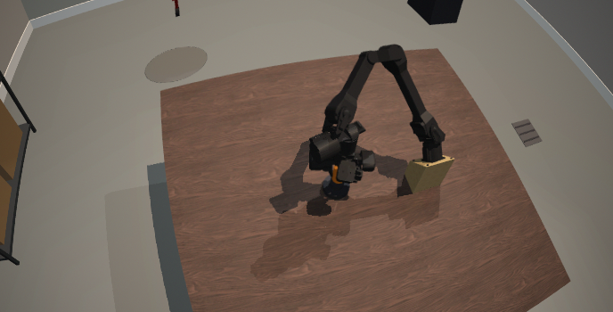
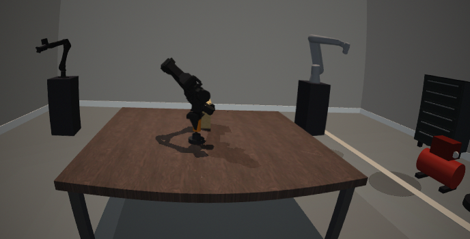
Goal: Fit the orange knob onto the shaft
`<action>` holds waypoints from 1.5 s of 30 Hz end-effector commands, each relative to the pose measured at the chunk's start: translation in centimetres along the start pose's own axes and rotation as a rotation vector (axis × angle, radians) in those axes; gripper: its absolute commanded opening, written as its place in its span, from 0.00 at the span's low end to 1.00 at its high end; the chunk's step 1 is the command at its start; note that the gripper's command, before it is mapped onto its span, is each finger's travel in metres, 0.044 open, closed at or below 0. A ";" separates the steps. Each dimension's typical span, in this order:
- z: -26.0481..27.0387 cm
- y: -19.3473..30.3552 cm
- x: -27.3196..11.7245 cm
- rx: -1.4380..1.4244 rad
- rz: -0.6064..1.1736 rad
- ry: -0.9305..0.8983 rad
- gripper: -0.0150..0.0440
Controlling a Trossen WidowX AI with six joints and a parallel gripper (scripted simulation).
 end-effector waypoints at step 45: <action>-0.1 0.0 -0.1 -0.213 0.001 0.004 0.25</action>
Point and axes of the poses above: the point midway between the two fingers, 35 mm back from their tips, its own x axis out along the fingers, its own z axis across the jaws, y = z × x, the point moved 5 cm from there along -x, back along the fingers, and after that the axes turned 5 degrees about -x, right-handed, at the moved point
